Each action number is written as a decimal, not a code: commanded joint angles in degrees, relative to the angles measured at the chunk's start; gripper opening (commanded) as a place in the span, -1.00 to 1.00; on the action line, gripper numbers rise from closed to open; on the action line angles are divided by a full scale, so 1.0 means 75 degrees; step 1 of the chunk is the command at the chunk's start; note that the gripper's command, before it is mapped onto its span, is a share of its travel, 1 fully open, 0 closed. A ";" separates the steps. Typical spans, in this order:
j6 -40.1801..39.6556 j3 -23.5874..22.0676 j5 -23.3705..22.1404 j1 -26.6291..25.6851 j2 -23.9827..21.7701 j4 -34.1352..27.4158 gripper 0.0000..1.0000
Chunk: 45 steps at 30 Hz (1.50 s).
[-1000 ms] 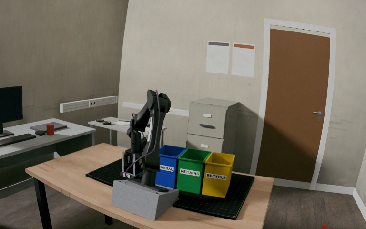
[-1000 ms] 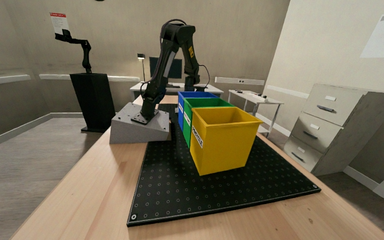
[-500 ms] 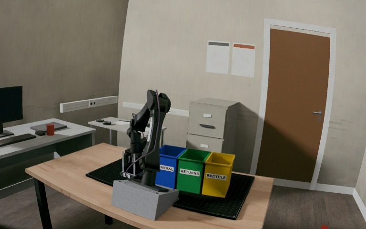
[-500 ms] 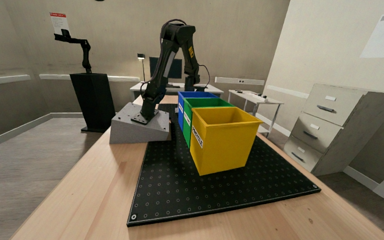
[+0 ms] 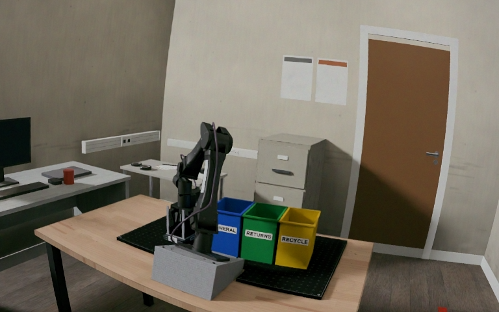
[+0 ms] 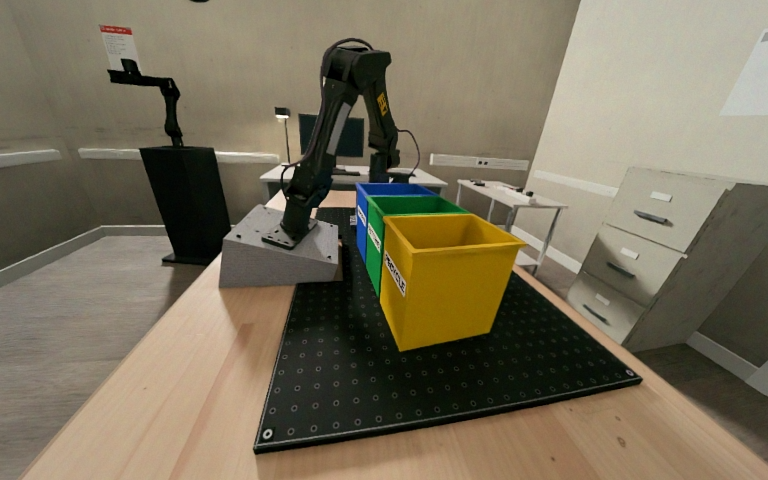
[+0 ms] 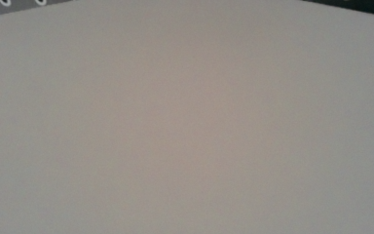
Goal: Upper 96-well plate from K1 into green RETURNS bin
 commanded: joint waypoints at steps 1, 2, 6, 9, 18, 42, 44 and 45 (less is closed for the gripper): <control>-0.0058 -0.0145 0.0196 -0.0017 0.0135 0.0222 -1.00; -0.0058 -0.0145 0.0196 -0.0017 0.0135 0.0222 -1.00; -0.0058 -0.0145 0.0196 -0.0017 0.0135 0.0222 -1.00; -0.0058 -0.0145 0.0196 -0.0017 0.0135 0.0222 -1.00; -0.0058 -0.0145 0.0196 -0.0017 0.0135 0.0222 -1.00; -0.0058 -0.0145 0.0196 -0.0017 0.0135 0.0222 -1.00; 0.0004 0.0209 0.0199 0.0061 0.0086 0.0140 -1.00; 0.0031 0.0241 0.0200 0.0098 -0.0046 -0.0094 -1.00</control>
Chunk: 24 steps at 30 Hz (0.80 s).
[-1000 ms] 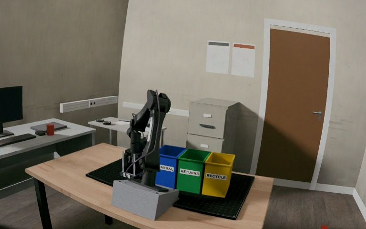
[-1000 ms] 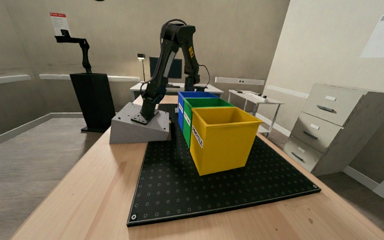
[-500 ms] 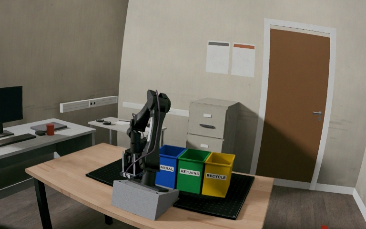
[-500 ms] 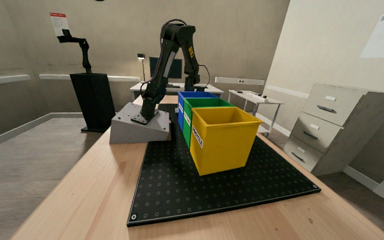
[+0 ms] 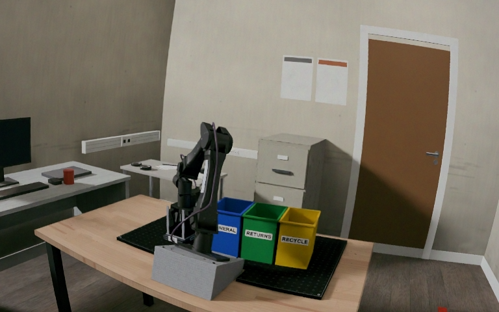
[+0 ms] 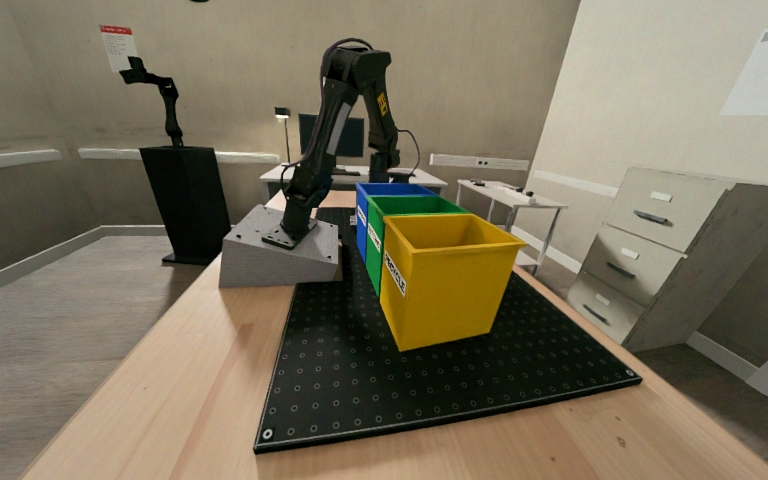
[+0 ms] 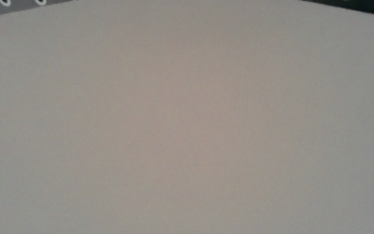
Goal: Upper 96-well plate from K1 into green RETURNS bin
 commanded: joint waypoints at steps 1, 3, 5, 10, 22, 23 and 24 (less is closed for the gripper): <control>0.0068 0.0259 0.0200 0.0135 -0.0220 -0.0142 -1.00; 0.0077 0.0281 0.0202 0.0144 -0.0262 -0.0190 -1.00; 0.0071 0.0303 0.0204 0.0154 -0.0287 -0.0239 -1.00; 0.0130 0.0409 0.0211 0.0198 -0.0410 -0.0474 -1.00; 0.0232 0.0690 0.0231 0.0299 -0.0636 -0.1005 -1.00; 0.0241 0.0717 0.0232 0.0309 -0.0657 -0.1055 -1.00; 0.0251 0.0744 0.0233 0.0318 -0.0677 -0.1104 -1.00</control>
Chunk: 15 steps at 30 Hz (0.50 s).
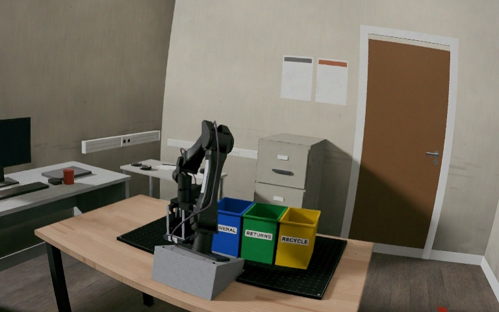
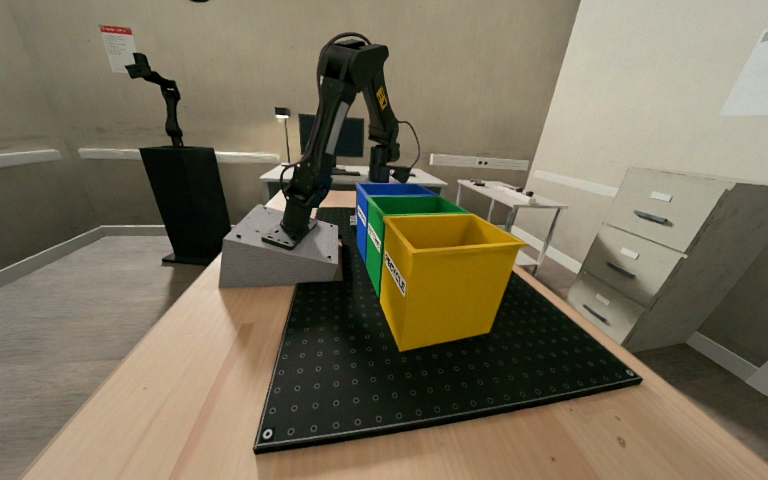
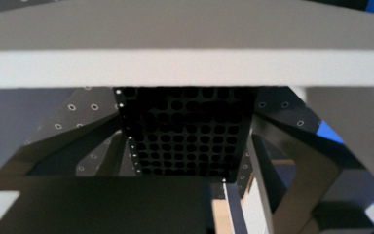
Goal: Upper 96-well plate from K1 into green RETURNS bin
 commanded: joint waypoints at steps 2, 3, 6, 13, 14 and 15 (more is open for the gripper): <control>0.0122 0.0397 0.0155 0.0174 -0.0452 -0.0402 -1.00; 0.0132 0.0425 0.0157 0.0184 -0.0471 -0.0452 -1.00; 0.0162 0.0516 0.0162 0.0214 -0.0529 -0.0606 -1.00; 0.0225 0.0712 0.0174 0.0277 -0.0634 -0.0922 -1.00; 0.0225 0.0712 0.0174 0.0277 -0.0634 -0.0922 -1.00; 0.0239 0.0756 0.0177 0.0290 -0.0649 -0.0987 -1.00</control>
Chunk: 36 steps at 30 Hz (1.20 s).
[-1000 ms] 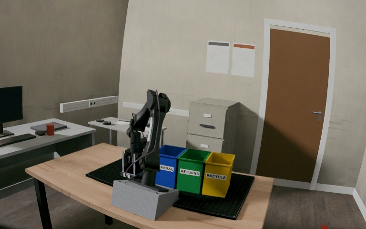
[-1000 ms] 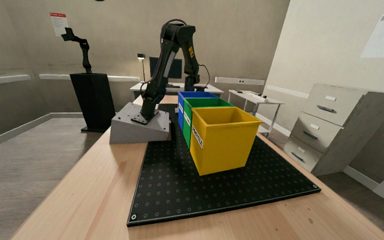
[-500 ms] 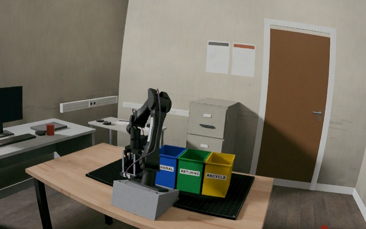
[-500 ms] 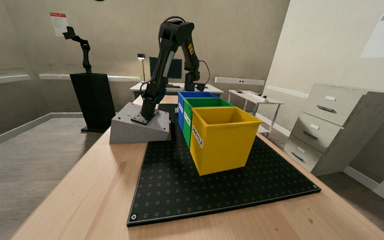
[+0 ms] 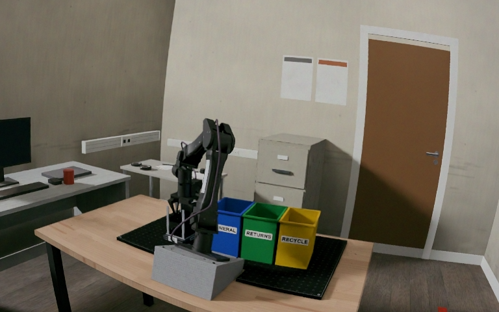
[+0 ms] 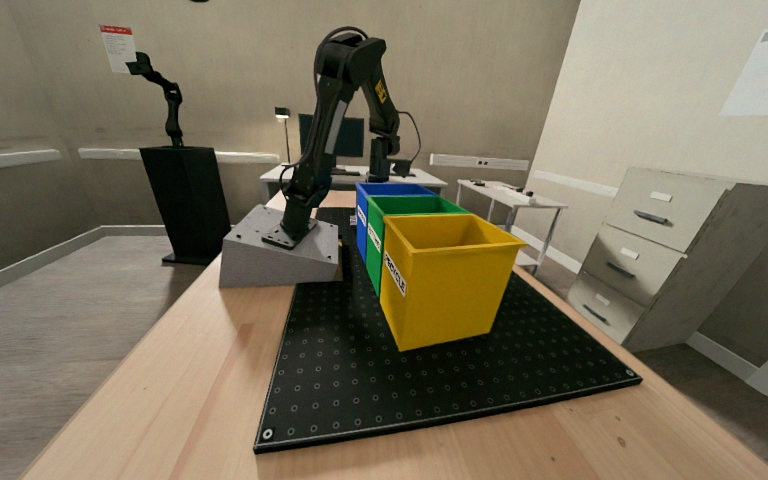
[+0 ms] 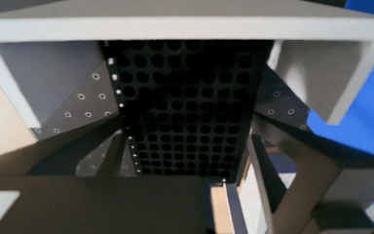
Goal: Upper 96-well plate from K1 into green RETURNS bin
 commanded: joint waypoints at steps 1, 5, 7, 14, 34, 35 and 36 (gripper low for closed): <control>0.0106 0.0370 0.0150 0.0163 -0.0400 -0.0313 -1.00; 0.0147 0.0498 0.0156 0.0202 -0.0462 -0.0511 -1.00; 0.0167 0.0566 0.0160 0.0223 -0.0491 -0.0613 -1.00; 0.0243 0.0824 0.0173 0.0298 -0.0582 -0.0978 -1.00; 0.0425 0.1473 0.0206 0.0477 -0.0725 -0.1816 -1.00; 0.0435 0.1513 0.0208 0.0487 -0.0733 -0.1865 -1.00; 0.0446 0.1553 0.0209 0.0498 -0.0740 -0.1915 -1.00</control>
